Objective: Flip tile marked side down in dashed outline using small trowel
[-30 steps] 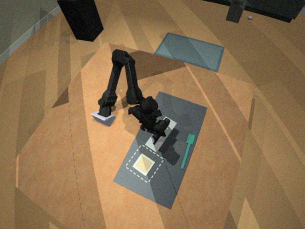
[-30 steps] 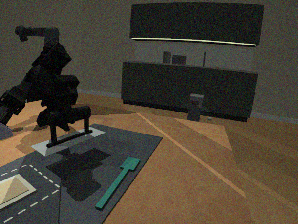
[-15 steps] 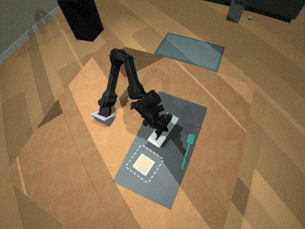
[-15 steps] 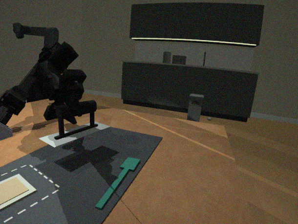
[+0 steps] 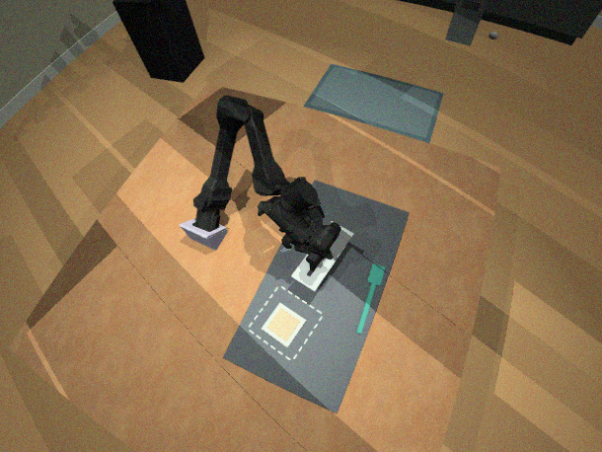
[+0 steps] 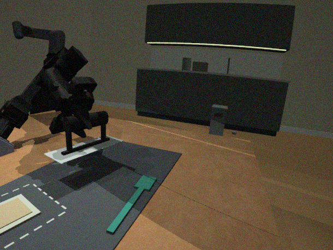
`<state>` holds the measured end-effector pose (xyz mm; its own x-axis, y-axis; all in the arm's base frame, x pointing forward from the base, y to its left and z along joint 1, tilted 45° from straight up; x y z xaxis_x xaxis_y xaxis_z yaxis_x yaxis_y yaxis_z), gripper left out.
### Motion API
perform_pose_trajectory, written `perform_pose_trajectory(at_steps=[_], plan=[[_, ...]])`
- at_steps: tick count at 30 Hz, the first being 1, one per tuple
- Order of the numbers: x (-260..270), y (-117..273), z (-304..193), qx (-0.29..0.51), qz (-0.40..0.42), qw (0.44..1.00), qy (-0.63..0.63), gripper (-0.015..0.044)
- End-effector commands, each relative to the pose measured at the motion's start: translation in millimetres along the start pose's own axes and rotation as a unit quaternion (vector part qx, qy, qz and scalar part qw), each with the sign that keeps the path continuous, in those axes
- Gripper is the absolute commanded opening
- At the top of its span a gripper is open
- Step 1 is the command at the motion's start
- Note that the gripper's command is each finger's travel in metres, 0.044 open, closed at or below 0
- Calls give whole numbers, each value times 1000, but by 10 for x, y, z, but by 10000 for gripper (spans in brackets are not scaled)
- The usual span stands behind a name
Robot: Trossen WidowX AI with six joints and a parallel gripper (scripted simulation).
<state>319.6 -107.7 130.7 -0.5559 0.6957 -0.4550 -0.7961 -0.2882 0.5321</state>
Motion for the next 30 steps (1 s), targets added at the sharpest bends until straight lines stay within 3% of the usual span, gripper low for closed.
perform_pose_trajectory(at_steps=[1,23,30], plan=[[-18,7,-1,2,-4,1000,-2,0],[3,-3,9,0,1,1000,0,0],[72,-45,241,12,7,1000,-8,0]])
Point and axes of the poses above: the point midway between the two fingers, 35 mm back from their tips, its own y axis back along the fingers, its own x axis across the jaws, z = x × y, the point moved 6 cm from there along y, back along the fingers, and after that the axes turned 2 degrees about -y, right-handed, at the moved point
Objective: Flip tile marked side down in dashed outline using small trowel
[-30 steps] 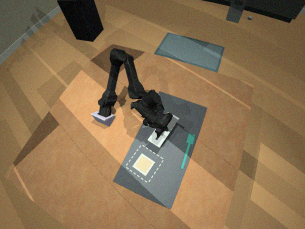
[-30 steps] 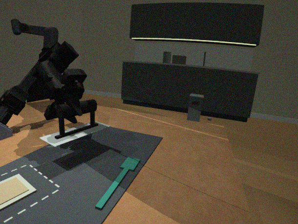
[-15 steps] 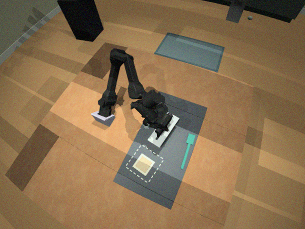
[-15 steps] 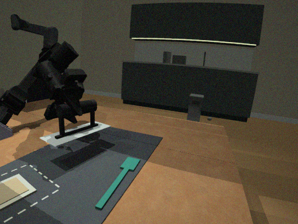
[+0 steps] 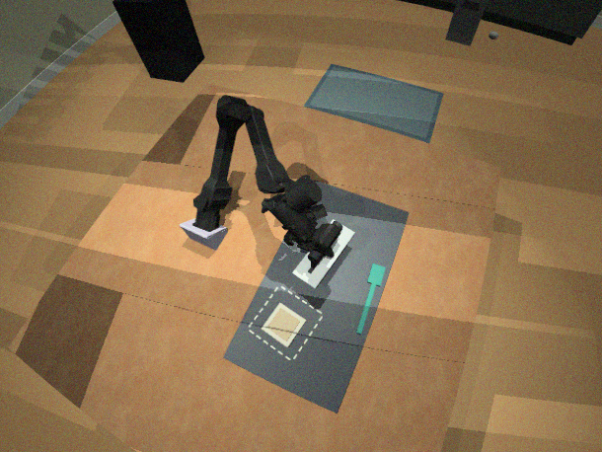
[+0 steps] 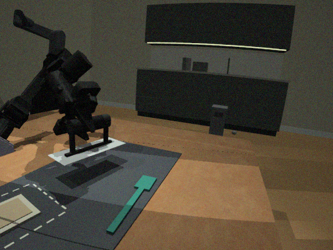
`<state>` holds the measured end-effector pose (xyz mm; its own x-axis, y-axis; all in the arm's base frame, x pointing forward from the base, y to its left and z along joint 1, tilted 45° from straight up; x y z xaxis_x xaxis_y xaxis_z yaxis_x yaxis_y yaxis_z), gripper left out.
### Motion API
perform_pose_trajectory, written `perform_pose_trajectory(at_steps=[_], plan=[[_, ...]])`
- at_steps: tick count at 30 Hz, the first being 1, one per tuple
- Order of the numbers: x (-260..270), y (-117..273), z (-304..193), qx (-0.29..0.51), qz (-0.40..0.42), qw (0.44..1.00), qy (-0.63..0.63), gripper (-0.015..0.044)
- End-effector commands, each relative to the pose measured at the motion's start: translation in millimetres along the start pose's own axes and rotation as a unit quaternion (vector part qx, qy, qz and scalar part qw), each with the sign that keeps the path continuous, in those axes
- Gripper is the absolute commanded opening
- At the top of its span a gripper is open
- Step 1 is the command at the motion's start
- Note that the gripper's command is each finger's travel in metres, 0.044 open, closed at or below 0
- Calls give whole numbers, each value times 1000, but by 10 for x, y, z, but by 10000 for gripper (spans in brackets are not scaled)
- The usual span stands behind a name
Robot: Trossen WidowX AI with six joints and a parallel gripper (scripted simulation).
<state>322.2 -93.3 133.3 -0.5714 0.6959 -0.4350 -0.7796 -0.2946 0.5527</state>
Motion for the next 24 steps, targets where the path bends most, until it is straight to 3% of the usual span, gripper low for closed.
perform_pose_trajectory(at_steps=[1,24], plan=[[11,1,158,7,-4,1000,-4,0],[366,43,967,35,-6,999,-25,0]])
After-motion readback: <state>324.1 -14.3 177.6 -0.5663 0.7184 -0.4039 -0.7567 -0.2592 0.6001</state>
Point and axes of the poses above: the point midway between the two fingers, 35 mm back from their tips, its own y axis back along the fingers, its own x axis across the jaws, z = x × y, the point moved 6 cm from there along y, back along the fingers, and after that the axes turned 2 degrees about -y, right-handed, at the moved point
